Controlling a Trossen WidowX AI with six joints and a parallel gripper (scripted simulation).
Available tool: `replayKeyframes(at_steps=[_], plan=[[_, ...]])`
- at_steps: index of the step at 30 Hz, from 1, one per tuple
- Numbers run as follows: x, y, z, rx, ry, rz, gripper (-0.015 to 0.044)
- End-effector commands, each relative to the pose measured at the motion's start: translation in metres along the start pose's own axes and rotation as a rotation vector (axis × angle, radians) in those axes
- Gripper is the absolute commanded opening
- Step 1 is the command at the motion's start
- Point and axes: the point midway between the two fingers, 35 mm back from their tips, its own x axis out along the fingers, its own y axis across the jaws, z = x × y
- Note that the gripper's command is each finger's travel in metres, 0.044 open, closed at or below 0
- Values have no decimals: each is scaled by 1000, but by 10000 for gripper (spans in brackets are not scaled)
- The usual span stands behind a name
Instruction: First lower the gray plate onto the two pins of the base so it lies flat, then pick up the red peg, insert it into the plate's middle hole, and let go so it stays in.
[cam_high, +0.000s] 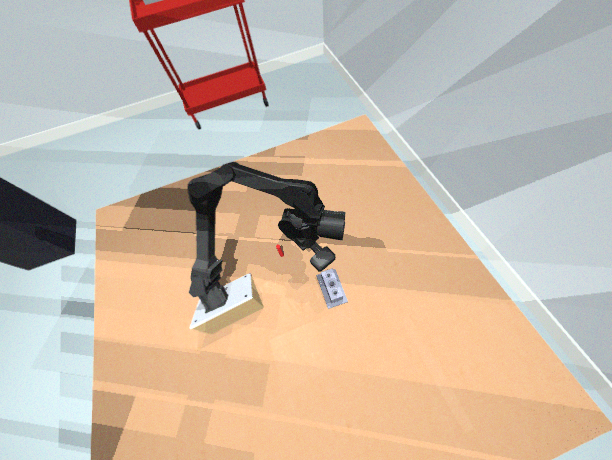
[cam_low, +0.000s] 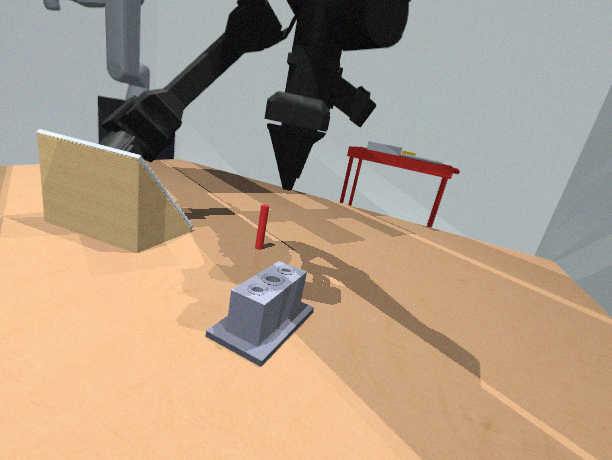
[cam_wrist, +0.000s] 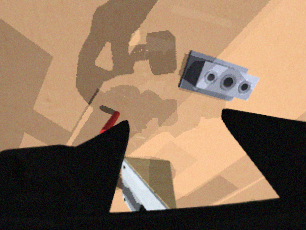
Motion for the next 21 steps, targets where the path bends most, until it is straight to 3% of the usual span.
replayKeyframes(at_steps=[1,12,21], plan=[[-1,67,-19,728,-15,3,440],[8,112,-45,1399,-8,13,440],[9,112,-48,1414,-8,13,440]])
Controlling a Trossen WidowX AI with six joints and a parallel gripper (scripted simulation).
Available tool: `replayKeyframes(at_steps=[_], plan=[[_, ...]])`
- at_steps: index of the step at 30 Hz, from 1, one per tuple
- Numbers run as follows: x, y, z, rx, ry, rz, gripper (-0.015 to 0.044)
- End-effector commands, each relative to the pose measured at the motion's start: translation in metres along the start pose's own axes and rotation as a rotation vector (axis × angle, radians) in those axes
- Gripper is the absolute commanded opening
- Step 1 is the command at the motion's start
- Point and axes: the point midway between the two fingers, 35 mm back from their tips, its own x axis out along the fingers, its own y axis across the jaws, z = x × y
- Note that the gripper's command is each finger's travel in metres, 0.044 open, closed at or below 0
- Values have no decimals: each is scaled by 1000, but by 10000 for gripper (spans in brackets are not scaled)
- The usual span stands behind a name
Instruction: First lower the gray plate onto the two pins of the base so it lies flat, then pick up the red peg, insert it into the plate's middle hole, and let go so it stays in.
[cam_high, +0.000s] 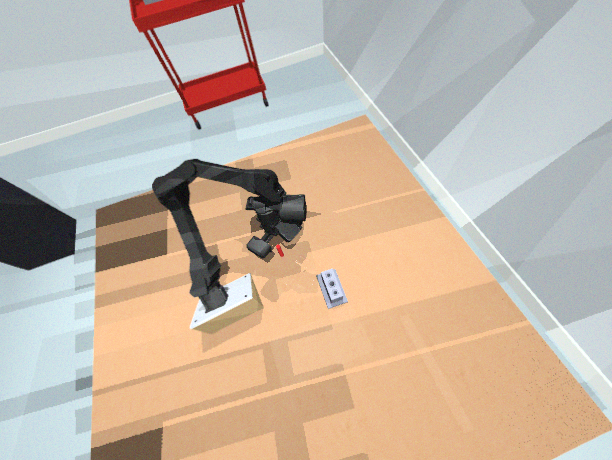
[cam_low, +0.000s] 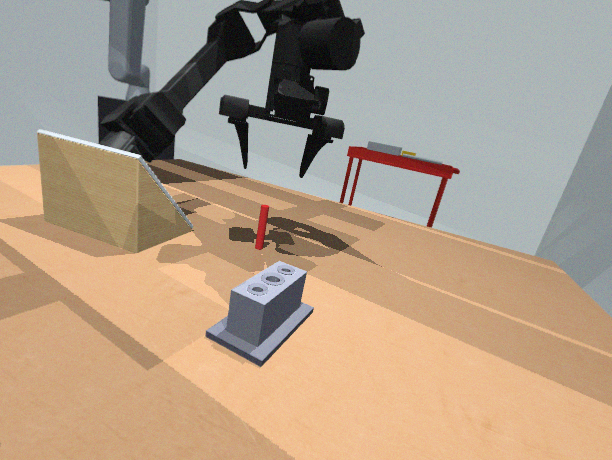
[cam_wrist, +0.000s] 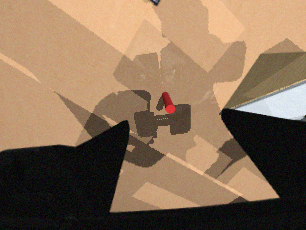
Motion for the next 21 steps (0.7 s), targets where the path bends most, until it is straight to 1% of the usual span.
replayKeyframes(at_steps=[1,7,10,13,16,21], plan=[[0,-3,-15,142,-6,12,440],[2,-3,-15,142,-6,12,440],[28,-2,-17,141,-5,13,440],[31,-2,-17,141,-5,13,440],[44,-2,-16,141,-5,13,440],[49,-2,-16,141,-5,13,440]])
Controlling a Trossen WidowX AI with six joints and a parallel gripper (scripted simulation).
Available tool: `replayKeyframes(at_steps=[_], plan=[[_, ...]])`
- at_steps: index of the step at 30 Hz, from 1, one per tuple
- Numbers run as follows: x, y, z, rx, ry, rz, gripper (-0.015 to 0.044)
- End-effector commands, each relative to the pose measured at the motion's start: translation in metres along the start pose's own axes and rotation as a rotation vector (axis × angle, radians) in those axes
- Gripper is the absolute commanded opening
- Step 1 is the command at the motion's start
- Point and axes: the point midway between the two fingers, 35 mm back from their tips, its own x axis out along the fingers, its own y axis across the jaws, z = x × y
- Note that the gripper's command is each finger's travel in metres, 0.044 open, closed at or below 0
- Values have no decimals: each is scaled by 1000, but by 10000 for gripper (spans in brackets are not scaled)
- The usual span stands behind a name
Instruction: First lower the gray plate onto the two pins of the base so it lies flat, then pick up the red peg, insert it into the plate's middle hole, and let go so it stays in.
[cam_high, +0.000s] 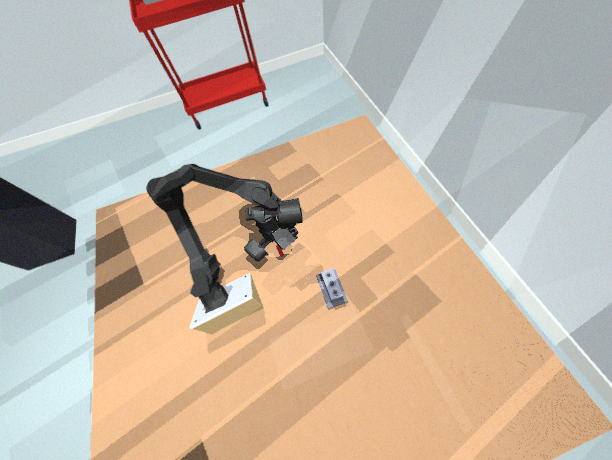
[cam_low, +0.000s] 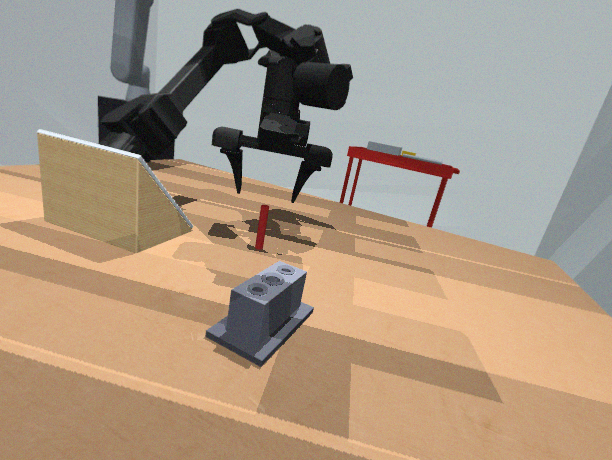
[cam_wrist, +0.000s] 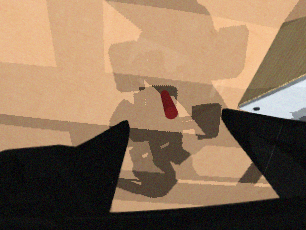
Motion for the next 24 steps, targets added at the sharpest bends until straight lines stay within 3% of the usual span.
replayKeyframes(at_steps=[1,24], plan=[[4,1,-1,-1,-4,8,440],[42,2,0,-1,-3,9,440]])
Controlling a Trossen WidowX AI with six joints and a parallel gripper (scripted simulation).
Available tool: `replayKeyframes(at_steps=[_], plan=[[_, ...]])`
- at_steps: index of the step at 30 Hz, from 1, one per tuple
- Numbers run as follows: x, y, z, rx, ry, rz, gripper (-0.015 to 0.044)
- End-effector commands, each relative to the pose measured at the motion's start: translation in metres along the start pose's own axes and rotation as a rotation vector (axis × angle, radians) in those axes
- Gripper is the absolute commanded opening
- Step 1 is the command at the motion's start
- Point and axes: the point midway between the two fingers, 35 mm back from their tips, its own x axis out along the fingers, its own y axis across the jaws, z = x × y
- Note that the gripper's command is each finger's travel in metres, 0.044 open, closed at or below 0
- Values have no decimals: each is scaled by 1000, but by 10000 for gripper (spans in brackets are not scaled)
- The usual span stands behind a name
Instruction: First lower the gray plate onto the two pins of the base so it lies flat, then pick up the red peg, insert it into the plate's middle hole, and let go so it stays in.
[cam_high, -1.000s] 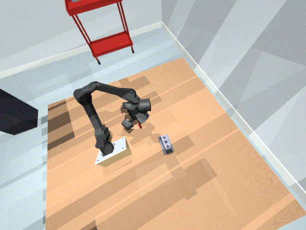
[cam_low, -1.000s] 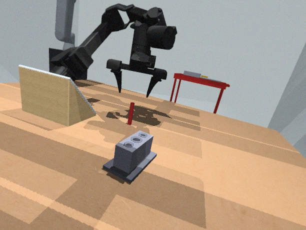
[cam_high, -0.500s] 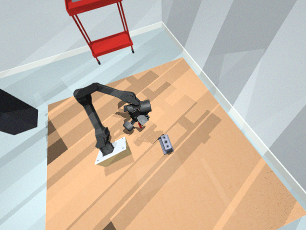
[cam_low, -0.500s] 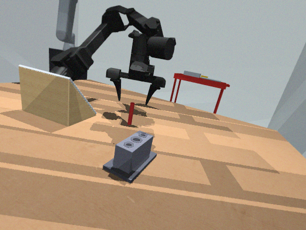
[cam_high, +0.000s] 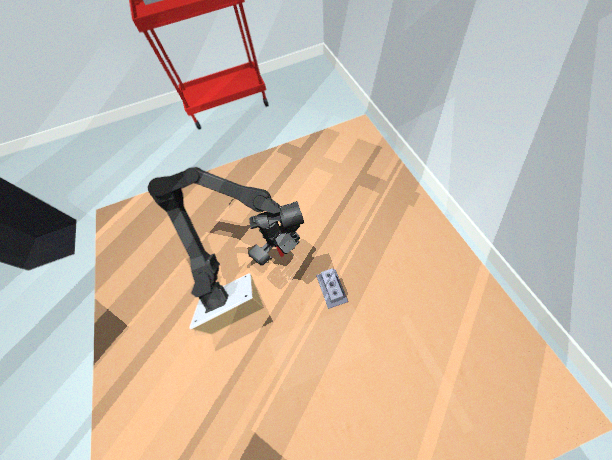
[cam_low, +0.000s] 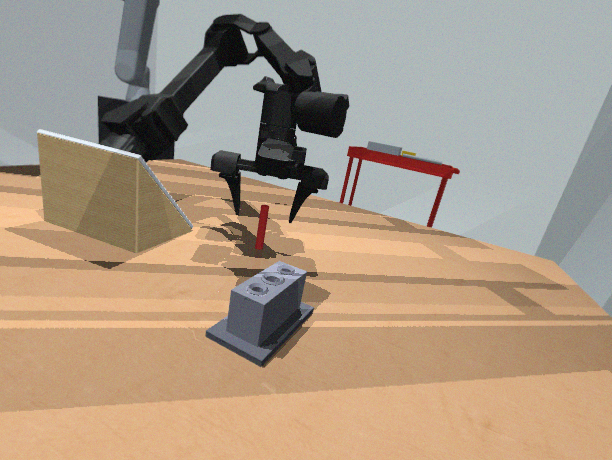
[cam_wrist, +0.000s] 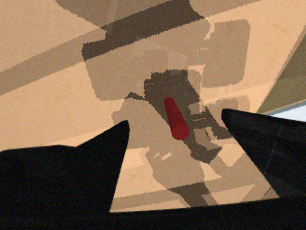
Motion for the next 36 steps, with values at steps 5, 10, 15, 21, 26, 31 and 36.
replayKeyframes(at_steps=[5,10,15,21,26,31,36], plan=[[12,-1,-1,6,5,2,440],[16,-1,-1,6,6,2,414],[16,-1,-1,6,6,2,282],[16,-1,-1,6,6,2,125],[16,-1,-1,6,6,2,0],[16,-1,-1,6,6,2,0],[16,-1,-1,6,6,2,0]])
